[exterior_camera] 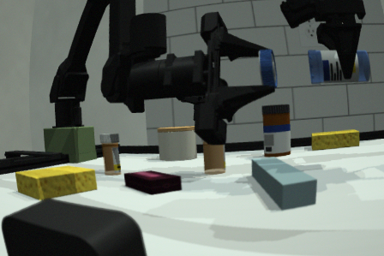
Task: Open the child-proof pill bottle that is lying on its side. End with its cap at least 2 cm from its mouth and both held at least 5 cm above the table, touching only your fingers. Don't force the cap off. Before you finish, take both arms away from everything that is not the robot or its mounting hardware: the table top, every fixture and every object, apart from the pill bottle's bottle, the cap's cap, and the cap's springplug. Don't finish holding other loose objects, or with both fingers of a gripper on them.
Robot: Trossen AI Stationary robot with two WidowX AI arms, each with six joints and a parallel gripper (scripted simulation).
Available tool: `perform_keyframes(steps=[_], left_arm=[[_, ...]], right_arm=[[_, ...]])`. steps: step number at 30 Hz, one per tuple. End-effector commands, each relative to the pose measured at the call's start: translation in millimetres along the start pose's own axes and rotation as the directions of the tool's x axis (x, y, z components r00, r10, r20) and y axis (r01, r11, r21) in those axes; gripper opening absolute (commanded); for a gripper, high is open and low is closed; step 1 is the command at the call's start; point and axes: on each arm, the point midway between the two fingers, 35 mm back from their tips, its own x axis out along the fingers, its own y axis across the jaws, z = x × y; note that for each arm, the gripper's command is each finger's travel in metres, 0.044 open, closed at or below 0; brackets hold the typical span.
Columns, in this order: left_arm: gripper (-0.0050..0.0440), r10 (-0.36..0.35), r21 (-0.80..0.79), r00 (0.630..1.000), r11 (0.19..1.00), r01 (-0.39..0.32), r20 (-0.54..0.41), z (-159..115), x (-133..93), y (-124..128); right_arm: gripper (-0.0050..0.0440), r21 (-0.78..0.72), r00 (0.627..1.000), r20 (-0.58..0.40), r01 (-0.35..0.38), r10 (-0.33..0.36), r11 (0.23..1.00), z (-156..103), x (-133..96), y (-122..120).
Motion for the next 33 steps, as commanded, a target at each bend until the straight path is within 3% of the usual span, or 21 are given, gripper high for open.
perform_keyframes(steps=[1,8,23,33], left_arm=[[0.0,-0.008,-0.003,1.0,1.0,0.008,0.003,0,-4,-4],[0.0,-0.008,-0.003,1.0,1.0,0.008,0.003,-1,-3,-6],[0.0,-0.015,-0.008,1.0,1.0,0.015,0.006,-17,-3,-50],[0.0,-0.015,-0.008,1.0,1.0,0.015,0.006,-18,-3,-50]], right_arm=[[0.0,0.003,1.0,0.001,0.002,-0.002,1.0,0,-1,0],[0.0,0.003,1.0,0.001,0.002,-0.002,1.0,0,-1,0],[0.0,0.003,1.0,0.001,0.002,-0.002,1.0,0,-1,0],[0.0,0.003,1.0,0.001,0.002,-0.002,1.0,0,-1,0]])
